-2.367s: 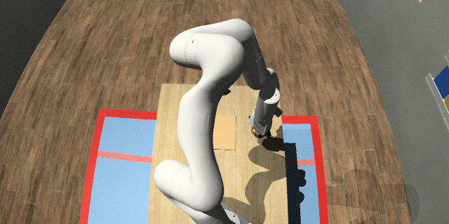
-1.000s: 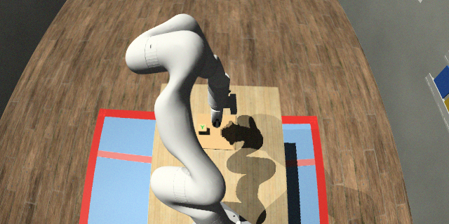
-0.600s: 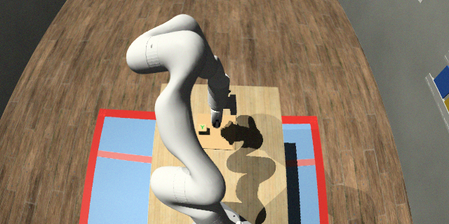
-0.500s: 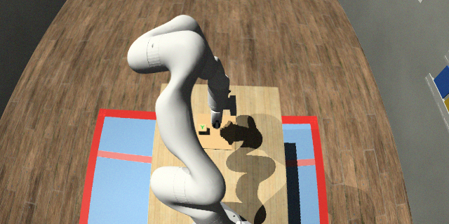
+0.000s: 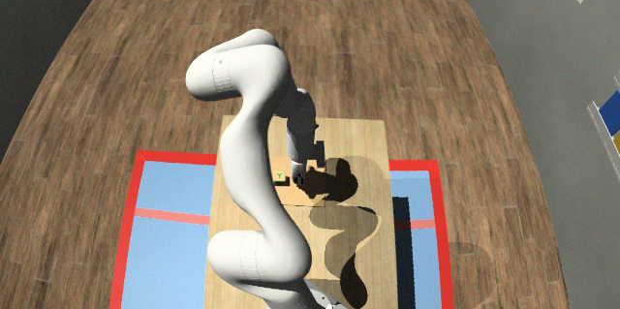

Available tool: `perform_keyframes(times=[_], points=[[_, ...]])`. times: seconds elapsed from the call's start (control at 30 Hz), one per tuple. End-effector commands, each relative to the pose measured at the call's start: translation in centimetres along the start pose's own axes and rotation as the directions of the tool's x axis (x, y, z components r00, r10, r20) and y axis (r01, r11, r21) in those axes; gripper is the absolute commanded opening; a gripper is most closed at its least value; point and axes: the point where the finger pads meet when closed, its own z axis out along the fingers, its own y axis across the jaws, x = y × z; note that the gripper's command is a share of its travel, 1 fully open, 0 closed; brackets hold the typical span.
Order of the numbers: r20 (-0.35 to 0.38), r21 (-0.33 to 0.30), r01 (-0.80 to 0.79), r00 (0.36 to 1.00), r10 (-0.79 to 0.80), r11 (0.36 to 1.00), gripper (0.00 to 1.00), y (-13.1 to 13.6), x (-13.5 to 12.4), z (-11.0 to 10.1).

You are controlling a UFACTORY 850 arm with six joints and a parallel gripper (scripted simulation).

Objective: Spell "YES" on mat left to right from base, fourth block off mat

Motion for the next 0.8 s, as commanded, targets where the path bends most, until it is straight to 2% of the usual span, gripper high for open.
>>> perform_keyframes(times=[0.0, 0.27, 0.77], points=[[0.000, 0.011, 0.001, 1.000, -0.001, 1.000, 0.41, -0.2, 0.0, 1.8], [0.000, 0.011, 0.001, 1.000, -0.001, 1.000, 0.41, -0.2, 0.0, 2.8], [0.000, 0.011, 0.001, 1.000, -0.001, 1.000, 0.41, -0.2, 0.0, 2.9]])
